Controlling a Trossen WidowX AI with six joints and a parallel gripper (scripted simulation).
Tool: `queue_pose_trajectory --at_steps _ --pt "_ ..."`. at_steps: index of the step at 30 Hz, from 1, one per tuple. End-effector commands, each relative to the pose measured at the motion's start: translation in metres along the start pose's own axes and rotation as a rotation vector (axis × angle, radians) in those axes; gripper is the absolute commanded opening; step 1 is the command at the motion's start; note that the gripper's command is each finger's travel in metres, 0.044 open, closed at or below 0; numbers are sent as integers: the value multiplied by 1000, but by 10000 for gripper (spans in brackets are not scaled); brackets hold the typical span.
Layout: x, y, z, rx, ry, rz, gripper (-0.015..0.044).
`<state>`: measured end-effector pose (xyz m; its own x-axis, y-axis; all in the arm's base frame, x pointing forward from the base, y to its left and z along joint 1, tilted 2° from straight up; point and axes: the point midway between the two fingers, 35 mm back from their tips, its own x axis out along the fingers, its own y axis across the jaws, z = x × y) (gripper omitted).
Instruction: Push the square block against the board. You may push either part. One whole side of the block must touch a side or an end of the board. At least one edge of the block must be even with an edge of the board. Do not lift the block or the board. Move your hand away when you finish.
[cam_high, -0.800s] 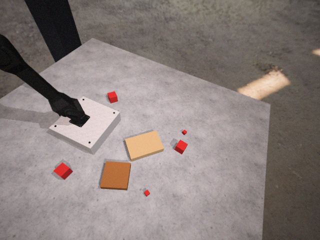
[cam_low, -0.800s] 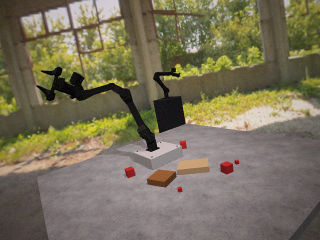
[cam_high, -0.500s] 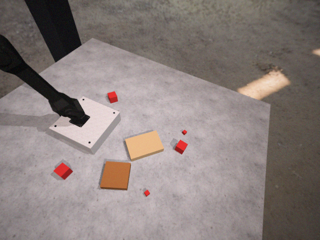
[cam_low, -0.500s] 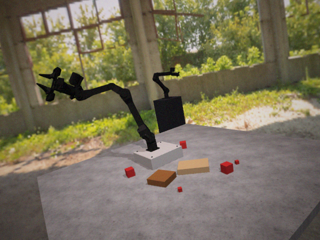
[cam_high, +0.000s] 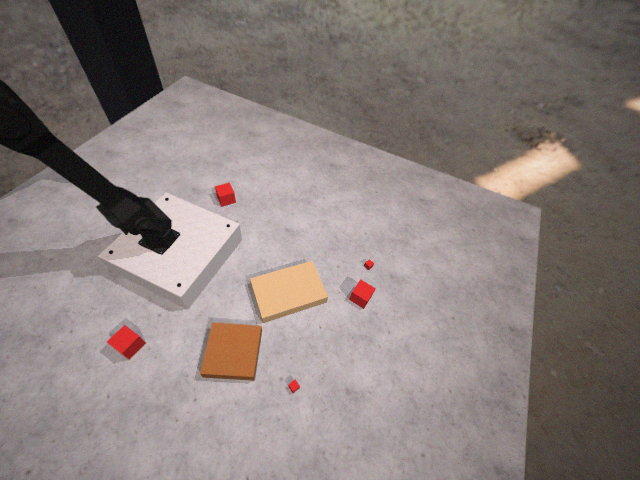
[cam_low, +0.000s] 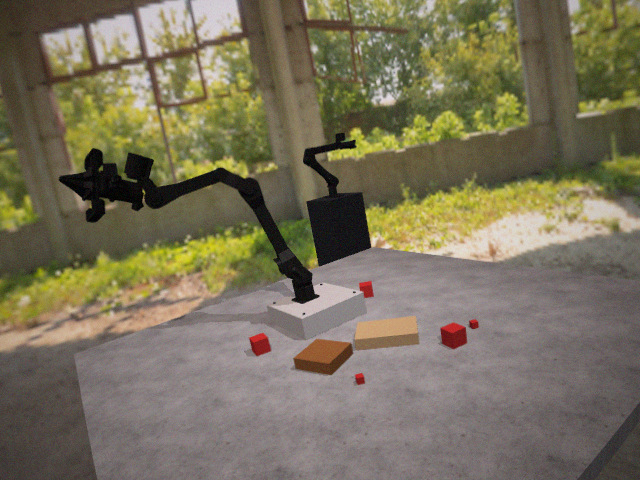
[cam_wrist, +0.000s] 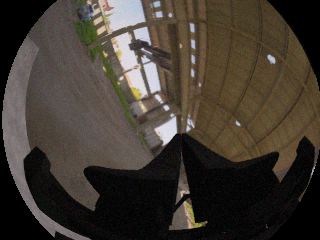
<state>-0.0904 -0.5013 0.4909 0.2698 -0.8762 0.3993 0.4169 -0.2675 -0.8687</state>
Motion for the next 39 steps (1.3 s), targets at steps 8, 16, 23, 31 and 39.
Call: queue_pose_trajectory --at_steps 8,16,23,31,39 --pt "25 80 23 321 45 166 0" --pt "37 133 61 441 22 283 0" --pt "40 170 91 465 9 369 0" --pt "37 217 120 607 58 491 0" --pt "24 276 161 793 153 654 0"
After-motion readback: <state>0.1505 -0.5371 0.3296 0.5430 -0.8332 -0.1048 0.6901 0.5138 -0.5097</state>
